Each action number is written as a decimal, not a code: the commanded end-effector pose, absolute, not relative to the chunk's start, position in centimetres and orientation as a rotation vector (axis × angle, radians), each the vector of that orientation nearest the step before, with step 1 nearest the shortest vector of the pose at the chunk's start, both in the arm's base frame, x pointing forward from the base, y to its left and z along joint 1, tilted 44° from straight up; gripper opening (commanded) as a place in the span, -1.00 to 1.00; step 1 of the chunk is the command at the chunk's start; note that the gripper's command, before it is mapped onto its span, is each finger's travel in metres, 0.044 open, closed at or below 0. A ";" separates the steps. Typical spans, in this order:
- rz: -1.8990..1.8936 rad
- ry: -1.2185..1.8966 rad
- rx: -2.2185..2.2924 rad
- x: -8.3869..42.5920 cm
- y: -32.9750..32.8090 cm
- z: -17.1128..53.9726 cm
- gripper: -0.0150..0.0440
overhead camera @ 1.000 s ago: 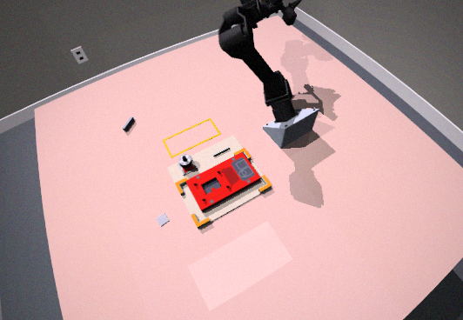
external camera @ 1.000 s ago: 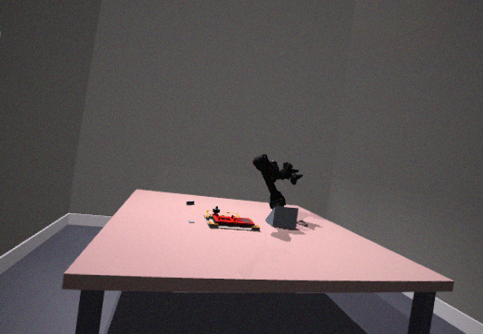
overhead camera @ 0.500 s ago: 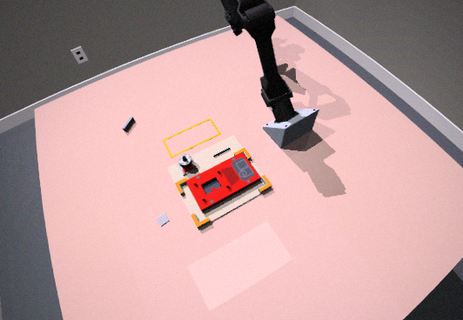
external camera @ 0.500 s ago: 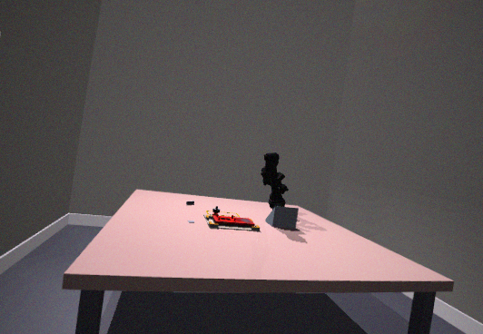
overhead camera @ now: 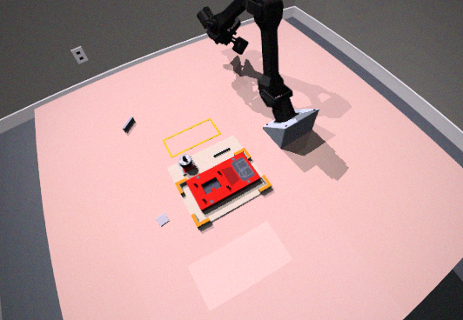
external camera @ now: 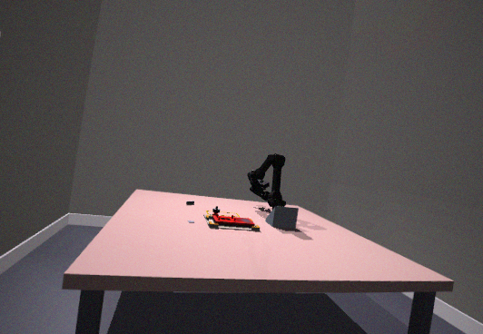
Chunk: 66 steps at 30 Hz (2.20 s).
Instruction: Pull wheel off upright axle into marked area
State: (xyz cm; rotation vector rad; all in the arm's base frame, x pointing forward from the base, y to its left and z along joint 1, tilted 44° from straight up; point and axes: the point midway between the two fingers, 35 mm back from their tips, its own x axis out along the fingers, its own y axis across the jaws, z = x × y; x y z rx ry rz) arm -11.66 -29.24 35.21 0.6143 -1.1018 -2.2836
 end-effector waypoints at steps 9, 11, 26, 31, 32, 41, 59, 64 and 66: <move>-1.941 -0.876 0.841 1.1 -33.0 34.8 0.53; -1.913 -0.835 0.874 2.8 -33.4 34.3 0.53; -1.715 -0.450 1.072 17.8 -32.2 28.5 0.53; -1.685 -0.265 1.114 23.1 -29.8 25.5 0.53; -1.679 -0.229 1.118 24.1 -29.2 25.0 0.53; -1.646 0.096 1.095 31.6 -21.7 19.6 0.53; -1.611 0.542 0.742 36.6 -2.4 11.3 0.53; -1.611 0.542 0.742 36.5 -2.3 11.2 0.53; -1.612 0.543 0.742 36.3 -1.9 10.9 0.53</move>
